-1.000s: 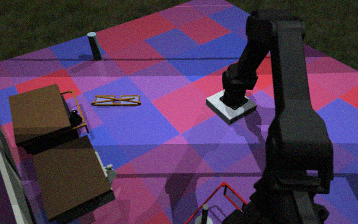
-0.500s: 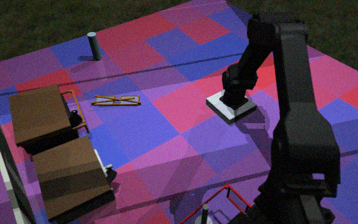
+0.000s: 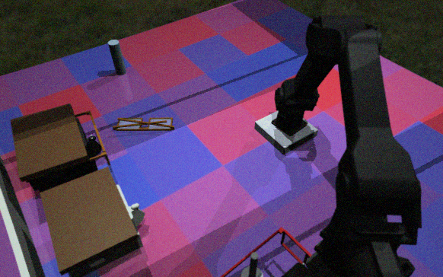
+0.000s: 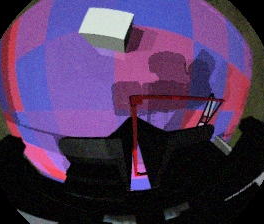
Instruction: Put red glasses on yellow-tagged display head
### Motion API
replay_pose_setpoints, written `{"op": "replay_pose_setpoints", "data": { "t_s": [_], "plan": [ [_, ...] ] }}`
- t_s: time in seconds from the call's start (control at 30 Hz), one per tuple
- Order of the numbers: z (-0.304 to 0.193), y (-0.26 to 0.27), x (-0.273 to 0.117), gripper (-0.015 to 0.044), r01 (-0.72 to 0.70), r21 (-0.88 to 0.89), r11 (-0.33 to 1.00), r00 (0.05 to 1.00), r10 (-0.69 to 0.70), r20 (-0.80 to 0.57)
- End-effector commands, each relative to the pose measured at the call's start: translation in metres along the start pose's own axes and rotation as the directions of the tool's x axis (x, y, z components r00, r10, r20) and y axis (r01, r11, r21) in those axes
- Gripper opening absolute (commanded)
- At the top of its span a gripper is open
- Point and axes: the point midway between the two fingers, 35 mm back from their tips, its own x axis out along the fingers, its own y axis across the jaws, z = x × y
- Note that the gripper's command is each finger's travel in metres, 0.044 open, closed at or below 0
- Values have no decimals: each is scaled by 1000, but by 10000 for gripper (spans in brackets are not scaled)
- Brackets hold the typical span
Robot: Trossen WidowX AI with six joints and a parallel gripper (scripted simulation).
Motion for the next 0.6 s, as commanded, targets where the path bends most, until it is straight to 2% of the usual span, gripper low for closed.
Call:
{"op": "replay_pose_setpoints", "data": {
  "t_s": [0.0, 0.37, 0.57],
  "plan": [
    [0, 0, -1, 0, -2, 1, 1000, 1000, 2, 6],
    [-5, 0, -2, 0, -2, 1, 1000, 1000, 2, 6],
    [-6, -1, -24, 0, -2, 1, 1000, 1000, 2, 6]
  ]
}}
